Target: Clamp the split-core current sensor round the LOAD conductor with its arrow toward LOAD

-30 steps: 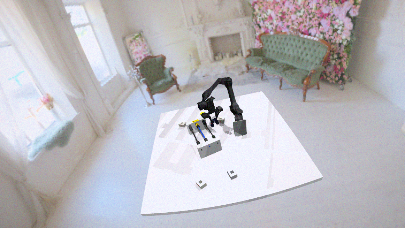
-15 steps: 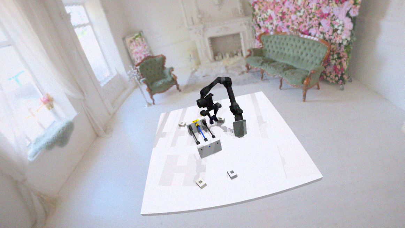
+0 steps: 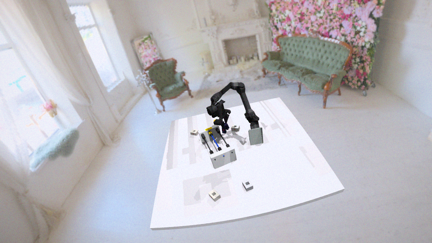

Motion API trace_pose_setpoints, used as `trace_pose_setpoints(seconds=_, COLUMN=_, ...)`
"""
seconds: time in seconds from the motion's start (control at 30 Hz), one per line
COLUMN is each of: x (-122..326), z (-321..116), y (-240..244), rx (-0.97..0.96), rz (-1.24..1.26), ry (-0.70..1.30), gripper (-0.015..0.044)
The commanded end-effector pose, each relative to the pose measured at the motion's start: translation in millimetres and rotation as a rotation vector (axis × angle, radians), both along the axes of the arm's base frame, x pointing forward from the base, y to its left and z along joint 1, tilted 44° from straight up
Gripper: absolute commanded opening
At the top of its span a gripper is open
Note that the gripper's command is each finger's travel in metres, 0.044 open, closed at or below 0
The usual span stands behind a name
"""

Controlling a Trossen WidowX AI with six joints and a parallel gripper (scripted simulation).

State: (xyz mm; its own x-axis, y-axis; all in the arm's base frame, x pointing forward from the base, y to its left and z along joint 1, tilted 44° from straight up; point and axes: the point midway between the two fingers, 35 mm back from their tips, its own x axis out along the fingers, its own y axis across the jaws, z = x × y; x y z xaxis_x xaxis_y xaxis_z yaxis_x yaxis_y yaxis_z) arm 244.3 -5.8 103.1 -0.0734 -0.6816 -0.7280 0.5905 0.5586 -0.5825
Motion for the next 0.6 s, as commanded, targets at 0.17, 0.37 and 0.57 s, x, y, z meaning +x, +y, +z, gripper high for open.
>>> trace_pose_setpoints(seconds=0.17, x=17.1, z=-0.8, y=2.6, rx=0.023, rz=0.226, ry=0.2, gripper=0.0)
trace_pose_setpoints(seconds=0.37, x=26.2, z=-2.3, y=3.6, rx=0.037, rz=0.371, ry=0.335, gripper=0.0)
trace_pose_setpoints(seconds=0.57, x=35.3, z=-4.1, y=4.5, rx=0.05, rz=0.517, ry=0.47, gripper=0.0)
